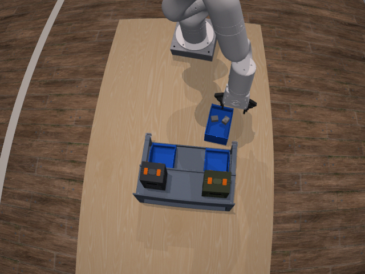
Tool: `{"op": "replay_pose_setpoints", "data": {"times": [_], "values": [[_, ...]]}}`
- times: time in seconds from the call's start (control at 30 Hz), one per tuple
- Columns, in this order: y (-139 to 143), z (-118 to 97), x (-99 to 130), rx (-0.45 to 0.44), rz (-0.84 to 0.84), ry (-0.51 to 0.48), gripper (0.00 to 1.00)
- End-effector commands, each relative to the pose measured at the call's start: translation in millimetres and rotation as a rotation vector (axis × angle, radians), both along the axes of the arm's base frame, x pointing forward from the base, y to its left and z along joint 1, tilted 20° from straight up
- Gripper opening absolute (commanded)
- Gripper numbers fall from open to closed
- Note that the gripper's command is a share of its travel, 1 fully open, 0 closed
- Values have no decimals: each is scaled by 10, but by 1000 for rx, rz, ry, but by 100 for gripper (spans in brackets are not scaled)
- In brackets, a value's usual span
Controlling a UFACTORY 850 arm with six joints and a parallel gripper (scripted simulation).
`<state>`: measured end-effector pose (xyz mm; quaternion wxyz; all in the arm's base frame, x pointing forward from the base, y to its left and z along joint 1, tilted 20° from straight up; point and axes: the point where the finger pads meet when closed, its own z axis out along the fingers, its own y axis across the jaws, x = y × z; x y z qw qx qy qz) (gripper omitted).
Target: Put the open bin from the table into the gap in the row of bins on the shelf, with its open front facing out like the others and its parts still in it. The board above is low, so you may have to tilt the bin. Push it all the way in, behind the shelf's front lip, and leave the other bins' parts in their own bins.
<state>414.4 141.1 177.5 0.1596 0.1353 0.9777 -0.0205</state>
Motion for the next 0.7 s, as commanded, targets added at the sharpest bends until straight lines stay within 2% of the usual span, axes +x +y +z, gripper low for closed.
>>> {"op": "replay_pose_setpoints", "data": {"times": [0.0,0.67], "values": [[0,-93,73,-4,-2,-24,100],[8,-3,40,-5,-2,-24,100]]}}
